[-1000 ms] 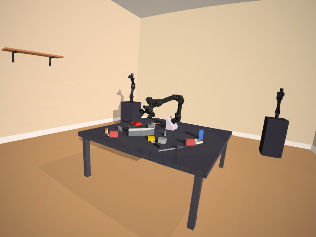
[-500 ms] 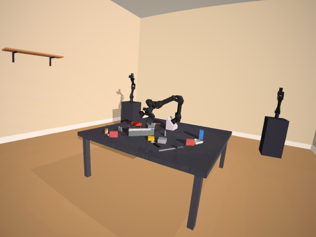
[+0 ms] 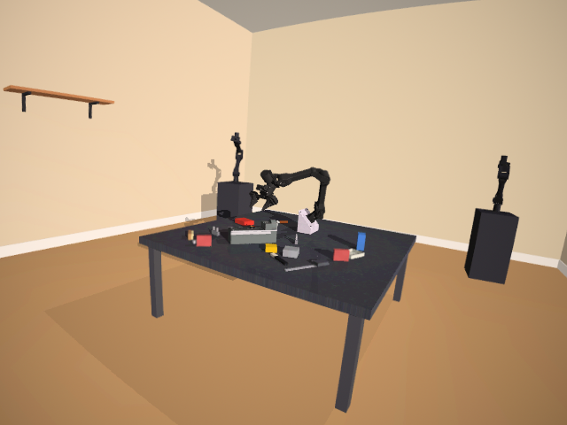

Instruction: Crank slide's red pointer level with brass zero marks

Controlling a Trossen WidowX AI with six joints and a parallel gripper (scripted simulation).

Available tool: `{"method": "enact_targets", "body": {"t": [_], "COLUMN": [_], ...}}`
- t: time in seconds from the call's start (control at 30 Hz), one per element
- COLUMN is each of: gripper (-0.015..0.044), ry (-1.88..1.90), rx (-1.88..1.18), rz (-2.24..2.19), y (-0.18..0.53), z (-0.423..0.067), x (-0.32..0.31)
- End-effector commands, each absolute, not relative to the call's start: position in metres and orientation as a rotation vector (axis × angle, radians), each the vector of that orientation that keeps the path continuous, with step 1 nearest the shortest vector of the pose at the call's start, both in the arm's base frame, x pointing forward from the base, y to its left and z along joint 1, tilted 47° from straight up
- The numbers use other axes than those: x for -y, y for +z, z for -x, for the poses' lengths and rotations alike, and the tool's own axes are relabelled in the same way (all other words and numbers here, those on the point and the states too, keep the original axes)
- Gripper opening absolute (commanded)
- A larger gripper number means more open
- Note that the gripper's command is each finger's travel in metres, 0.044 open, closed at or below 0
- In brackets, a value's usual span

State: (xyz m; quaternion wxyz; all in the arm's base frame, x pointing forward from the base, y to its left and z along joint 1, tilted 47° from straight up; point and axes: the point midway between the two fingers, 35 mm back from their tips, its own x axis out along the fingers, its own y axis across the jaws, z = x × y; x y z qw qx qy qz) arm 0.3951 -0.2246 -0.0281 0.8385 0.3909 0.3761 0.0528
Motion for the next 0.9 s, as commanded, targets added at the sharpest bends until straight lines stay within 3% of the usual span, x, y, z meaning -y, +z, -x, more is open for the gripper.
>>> {"method": "enact_targets", "body": {"t": [0.0, 0.87], "gripper": [0.044, 0.044], "ry": [0.11, -0.332], "rx": [-0.797, -0.973], "rz": [-0.827, -1.034], "y": [-0.015, 0.069], "z": [-0.395, -0.342], "x": [0.229, 0.145]}}
